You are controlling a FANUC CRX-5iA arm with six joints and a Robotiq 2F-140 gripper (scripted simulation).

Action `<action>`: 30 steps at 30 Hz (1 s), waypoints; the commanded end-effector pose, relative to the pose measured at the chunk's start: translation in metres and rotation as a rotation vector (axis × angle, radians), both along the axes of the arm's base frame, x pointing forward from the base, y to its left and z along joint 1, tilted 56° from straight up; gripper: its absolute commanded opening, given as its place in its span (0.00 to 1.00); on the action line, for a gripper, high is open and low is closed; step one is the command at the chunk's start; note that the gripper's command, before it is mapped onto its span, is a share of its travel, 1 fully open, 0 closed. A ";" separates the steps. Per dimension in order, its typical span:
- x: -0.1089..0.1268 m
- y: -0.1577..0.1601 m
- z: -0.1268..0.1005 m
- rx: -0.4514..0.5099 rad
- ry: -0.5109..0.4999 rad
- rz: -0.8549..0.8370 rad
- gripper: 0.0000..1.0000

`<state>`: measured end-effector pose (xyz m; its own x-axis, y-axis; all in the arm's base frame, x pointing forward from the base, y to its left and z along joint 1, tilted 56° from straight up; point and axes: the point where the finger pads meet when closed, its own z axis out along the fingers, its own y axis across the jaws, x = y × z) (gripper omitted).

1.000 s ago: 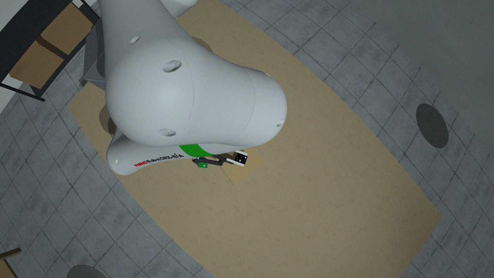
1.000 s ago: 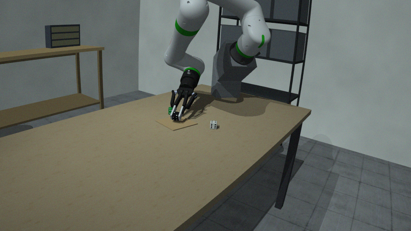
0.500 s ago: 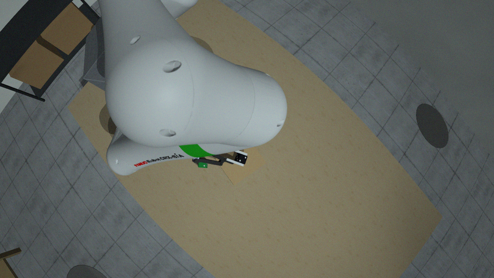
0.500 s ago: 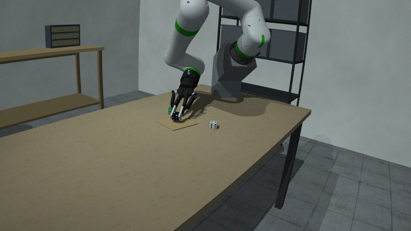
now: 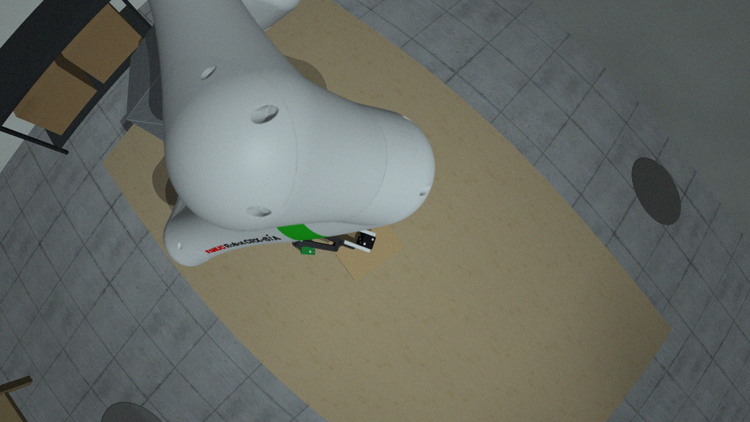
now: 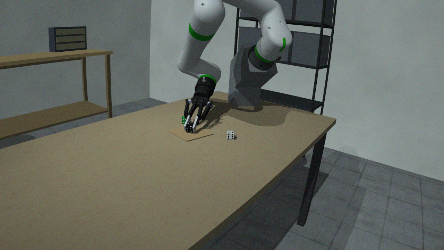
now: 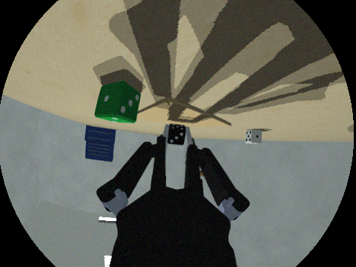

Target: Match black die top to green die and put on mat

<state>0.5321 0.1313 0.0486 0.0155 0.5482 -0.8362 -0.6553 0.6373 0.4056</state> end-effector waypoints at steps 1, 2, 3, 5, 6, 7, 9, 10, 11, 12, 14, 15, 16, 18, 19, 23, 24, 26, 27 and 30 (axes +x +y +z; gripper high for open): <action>0.001 0.002 -0.001 0.000 0.000 0.000 0.16; 0.001 0.002 -0.002 0.000 0.000 0.000 0.16; 0.001 0.002 -0.002 0.000 0.000 0.000 0.16; 0.002 0.003 -0.002 0.000 0.000 0.000 0.16; 0.002 0.003 -0.003 0.000 0.000 0.000 0.16; 0.002 0.003 -0.003 0.000 0.000 0.000 0.16; 0.002 0.003 -0.003 0.000 0.000 0.000 0.16; 0.002 0.003 -0.003 0.000 0.000 0.000 0.16; 0.002 0.003 -0.003 0.000 0.000 0.000 0.16; 0.002 0.003 -0.003 0.000 0.000 0.000 0.16; 0.002 0.003 -0.003 0.000 0.000 0.000 0.16; 0.002 0.003 -0.003 0.000 0.000 0.000 0.16; 0.002 0.003 -0.003 0.000 0.000 0.000 0.16; 0.002 0.003 -0.003 0.000 0.000 0.000 0.16; 0.002 0.003 -0.003 0.000 0.000 0.000 0.16; 0.002 0.003 -0.003 0.000 0.000 0.000 0.16; 0.002 0.003 -0.003 0.000 0.000 0.000 0.16; 0.002 0.003 -0.003 0.000 0.000 0.000 0.16; 0.002 0.003 -0.003 0.000 0.000 0.000 0.16; 0.002 0.003 -0.003 0.000 0.000 0.000 0.16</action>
